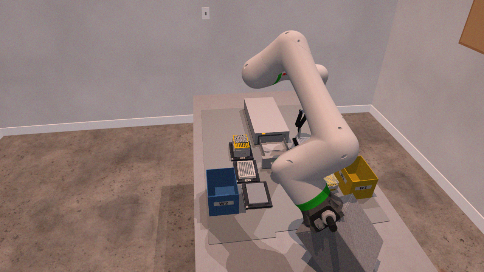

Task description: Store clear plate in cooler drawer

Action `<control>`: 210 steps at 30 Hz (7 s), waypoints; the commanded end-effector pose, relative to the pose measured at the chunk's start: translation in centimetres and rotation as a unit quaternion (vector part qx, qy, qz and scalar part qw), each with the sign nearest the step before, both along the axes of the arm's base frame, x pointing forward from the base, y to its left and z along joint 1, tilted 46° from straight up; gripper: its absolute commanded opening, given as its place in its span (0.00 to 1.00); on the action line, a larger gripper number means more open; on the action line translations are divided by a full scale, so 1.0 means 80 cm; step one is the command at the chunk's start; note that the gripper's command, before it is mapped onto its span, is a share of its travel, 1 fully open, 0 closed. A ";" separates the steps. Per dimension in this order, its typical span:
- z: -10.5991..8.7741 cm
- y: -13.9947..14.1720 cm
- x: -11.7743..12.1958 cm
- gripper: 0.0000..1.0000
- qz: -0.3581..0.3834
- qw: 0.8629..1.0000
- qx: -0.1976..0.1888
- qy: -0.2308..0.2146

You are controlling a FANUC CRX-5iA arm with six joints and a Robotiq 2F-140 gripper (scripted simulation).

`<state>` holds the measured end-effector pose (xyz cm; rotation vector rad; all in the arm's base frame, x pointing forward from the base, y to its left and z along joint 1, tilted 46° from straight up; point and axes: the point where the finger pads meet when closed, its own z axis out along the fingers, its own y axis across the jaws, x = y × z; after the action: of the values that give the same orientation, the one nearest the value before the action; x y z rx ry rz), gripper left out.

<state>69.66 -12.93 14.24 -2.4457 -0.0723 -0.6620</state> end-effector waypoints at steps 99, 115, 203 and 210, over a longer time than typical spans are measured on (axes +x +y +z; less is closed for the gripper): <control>-0.052 0.042 0.034 0.00 0.000 1.000 0.000 0.000; -0.052 0.042 0.034 0.00 0.000 1.000 0.000 0.000; 0.012 -0.010 -0.007 0.00 0.000 1.000 0.000 0.000; 0.019 -0.015 -0.012 0.00 0.000 1.000 0.000 0.000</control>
<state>68.81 -14.01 15.59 -2.4457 -0.0724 -0.6620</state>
